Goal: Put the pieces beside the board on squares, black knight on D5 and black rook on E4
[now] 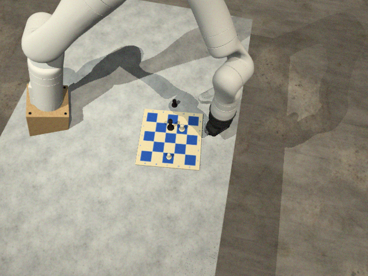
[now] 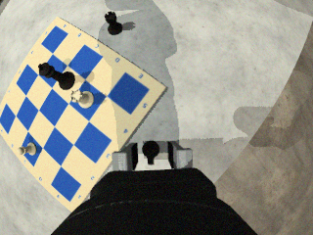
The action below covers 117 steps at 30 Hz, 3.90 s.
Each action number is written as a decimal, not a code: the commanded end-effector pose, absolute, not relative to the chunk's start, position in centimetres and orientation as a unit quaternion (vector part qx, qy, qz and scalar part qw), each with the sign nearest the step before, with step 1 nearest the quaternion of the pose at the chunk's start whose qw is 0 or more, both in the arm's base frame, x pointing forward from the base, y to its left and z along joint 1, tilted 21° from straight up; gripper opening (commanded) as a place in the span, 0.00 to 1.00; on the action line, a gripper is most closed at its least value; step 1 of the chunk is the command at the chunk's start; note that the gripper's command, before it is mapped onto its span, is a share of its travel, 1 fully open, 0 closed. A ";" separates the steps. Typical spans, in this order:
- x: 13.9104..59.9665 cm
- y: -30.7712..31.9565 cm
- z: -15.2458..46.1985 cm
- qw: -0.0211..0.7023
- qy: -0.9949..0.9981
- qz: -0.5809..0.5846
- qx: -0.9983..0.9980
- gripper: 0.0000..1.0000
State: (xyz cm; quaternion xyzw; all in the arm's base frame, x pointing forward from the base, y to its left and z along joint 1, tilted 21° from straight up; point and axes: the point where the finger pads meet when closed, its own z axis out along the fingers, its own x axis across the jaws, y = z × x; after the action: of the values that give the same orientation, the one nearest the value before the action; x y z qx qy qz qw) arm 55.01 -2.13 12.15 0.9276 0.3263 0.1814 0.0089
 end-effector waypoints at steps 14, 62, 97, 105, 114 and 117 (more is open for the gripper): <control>55.1 -2.2 11.5 0.009 0.325 0.179 0.928 0.73; 55.1 -2.2 11.5 0.009 0.325 0.179 0.928 0.00; 51.9 -3.2 20.3 0.009 0.325 0.179 0.928 0.00; 51.7 -3.2 20.9 0.009 0.325 0.179 0.928 0.00; 51.6 -3.2 20.8 0.008 0.321 0.180 0.930 0.00; 51.1 -2.9 20.7 0.005 0.304 0.180 0.936 0.00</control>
State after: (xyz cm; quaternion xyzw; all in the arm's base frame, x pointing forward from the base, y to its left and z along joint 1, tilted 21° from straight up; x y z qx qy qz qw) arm 51.47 -3.20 20.64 0.9340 0.3093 0.1788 0.0068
